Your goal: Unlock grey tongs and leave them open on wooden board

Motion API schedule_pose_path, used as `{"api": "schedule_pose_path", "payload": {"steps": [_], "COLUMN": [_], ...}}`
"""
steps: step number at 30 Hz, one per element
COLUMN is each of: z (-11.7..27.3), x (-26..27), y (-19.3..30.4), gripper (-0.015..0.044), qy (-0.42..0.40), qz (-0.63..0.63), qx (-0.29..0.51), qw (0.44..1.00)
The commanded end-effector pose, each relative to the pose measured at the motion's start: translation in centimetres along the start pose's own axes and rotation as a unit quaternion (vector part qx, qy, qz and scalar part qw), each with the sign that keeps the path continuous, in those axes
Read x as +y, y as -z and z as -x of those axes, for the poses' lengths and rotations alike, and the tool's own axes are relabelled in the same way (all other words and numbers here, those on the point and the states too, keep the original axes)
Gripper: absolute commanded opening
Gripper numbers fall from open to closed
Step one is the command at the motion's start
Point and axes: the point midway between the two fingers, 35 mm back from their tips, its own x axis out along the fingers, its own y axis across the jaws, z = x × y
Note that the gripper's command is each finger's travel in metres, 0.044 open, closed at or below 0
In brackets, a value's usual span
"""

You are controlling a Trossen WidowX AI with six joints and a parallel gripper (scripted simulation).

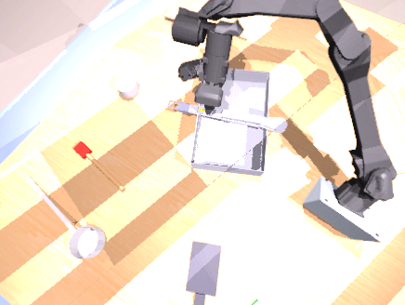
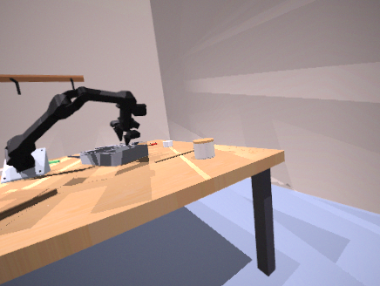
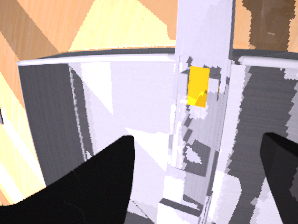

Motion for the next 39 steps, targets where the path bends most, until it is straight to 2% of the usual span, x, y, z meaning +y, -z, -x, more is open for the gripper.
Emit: {"api": "schedule_pose_path", "payload": {"steps": [1,30,37,39], "z": [-1.1,-5.3,-4.8,-4.8], "x": [0.0,0.2,0.1,0.1], "y": [0.1,0.5,0.3,0.3], "gripper": [0.026,0.026,0.0076,0.0063], "qy": [-0.006,-0.023,-0.019,-0.019], "qz": [-0.007,-0.028,-0.023,-0.023], "qx": [0.005,0.013,0.01,0.01], "qw": [1.0,0.999,1.0,1.0]}}
